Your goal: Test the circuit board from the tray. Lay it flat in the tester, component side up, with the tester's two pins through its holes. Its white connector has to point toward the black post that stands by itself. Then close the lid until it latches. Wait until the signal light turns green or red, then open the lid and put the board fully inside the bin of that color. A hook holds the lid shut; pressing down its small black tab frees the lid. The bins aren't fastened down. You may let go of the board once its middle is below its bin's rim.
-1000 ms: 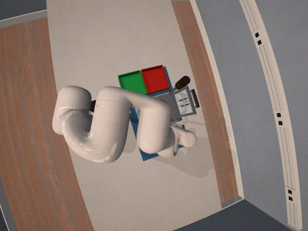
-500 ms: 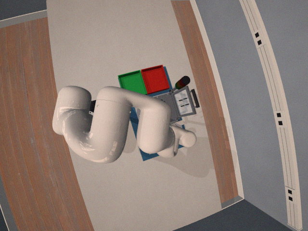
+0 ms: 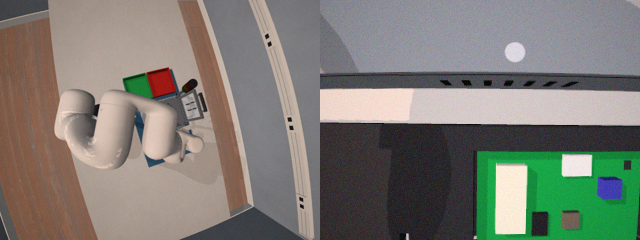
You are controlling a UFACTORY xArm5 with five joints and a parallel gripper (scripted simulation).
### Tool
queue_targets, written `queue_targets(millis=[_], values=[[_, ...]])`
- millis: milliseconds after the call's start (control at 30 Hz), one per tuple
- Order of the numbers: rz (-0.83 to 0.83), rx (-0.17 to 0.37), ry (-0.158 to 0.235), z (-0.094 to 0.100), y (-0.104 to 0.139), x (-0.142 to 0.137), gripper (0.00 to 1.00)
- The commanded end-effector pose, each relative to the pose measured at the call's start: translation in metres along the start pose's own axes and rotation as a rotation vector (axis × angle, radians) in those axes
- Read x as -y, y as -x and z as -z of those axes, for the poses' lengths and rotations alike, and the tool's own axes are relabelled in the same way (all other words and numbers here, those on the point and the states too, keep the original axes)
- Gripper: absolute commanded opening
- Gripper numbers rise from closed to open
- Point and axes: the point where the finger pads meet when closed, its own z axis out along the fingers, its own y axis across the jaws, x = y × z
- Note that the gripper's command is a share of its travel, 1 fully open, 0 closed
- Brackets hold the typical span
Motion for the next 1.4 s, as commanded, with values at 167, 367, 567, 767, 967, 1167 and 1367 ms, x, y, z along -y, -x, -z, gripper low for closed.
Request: queue_targets(millis=[167,367,567,767,967,1167,1367], values=[[0.000,0.002,0.003,0.002,0.001,-0.001,0.79],[0.000,0.002,0.003,0.006,0.001,-0.001,0.79],[0.000,0.002,0.003,0.015,0.001,-0.001,0.79],[0.000,0.002,0.003,0.021,0.001,-0.001,0.79],[0.000,0.002,0.003,0.028,0.001,-0.001,0.79],[0.000,0.002,0.003,0.031,0.001,-0.001,0.79],[0.000,0.002,0.003,0.031,0.001,-0.001,0.79]])
